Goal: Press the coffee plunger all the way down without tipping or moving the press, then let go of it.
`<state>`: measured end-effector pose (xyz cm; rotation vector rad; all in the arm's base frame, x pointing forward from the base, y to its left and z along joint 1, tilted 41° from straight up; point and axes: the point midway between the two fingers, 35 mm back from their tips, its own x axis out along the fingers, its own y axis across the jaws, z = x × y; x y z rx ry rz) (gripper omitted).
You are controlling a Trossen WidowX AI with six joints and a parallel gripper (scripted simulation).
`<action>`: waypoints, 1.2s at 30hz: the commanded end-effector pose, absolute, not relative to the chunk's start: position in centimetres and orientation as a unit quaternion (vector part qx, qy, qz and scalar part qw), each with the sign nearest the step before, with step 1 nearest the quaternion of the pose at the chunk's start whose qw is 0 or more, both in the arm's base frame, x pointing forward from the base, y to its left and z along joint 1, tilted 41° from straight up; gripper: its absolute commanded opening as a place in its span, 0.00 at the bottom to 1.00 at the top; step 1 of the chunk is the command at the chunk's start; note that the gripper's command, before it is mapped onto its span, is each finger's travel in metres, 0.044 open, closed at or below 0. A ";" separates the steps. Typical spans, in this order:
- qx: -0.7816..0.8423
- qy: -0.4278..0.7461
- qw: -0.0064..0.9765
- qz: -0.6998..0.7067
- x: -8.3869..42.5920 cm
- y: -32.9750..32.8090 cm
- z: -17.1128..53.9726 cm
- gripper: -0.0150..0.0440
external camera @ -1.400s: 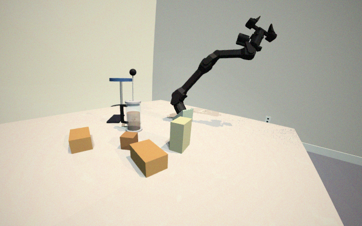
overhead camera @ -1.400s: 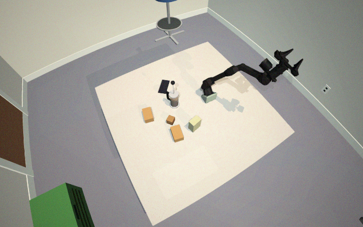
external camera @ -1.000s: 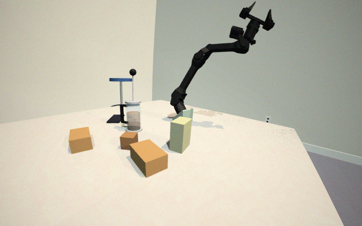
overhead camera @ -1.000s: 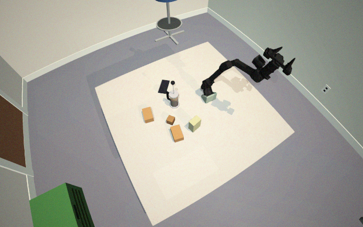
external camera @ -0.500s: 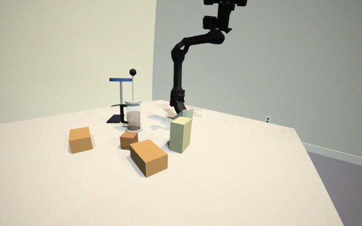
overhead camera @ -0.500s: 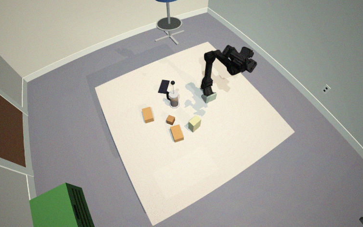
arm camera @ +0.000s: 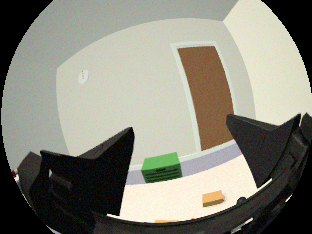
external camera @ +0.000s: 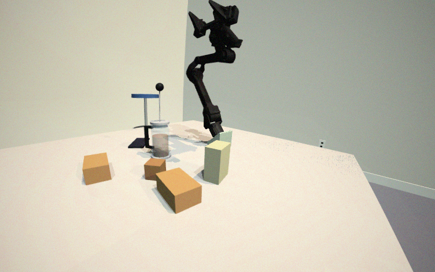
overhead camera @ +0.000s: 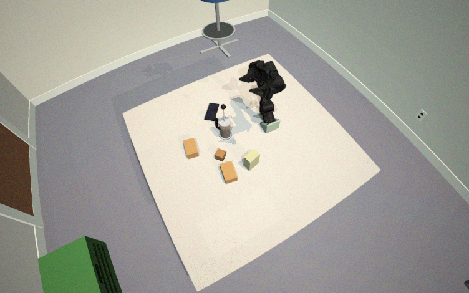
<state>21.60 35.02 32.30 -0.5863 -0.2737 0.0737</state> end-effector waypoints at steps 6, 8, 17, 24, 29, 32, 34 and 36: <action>-0.276 -0.009 0.952 -0.130 24.2 21.0 29.9 1.00; -0.267 0.016 0.950 -0.160 24.0 18.4 29.1 1.00; -0.267 0.052 0.941 -0.201 23.8 15.5 27.6 1.00; -0.283 0.048 0.943 -0.170 25.7 18.3 26.6 1.00; -0.293 0.074 0.941 -0.154 26.4 18.9 24.8 1.00; -0.294 0.096 0.939 -0.151 26.4 18.6 23.8 1.00; -0.279 0.107 0.942 -0.153 26.4 18.2 23.4 1.00; -0.248 0.112 0.949 -0.158 26.4 18.0 23.4 1.00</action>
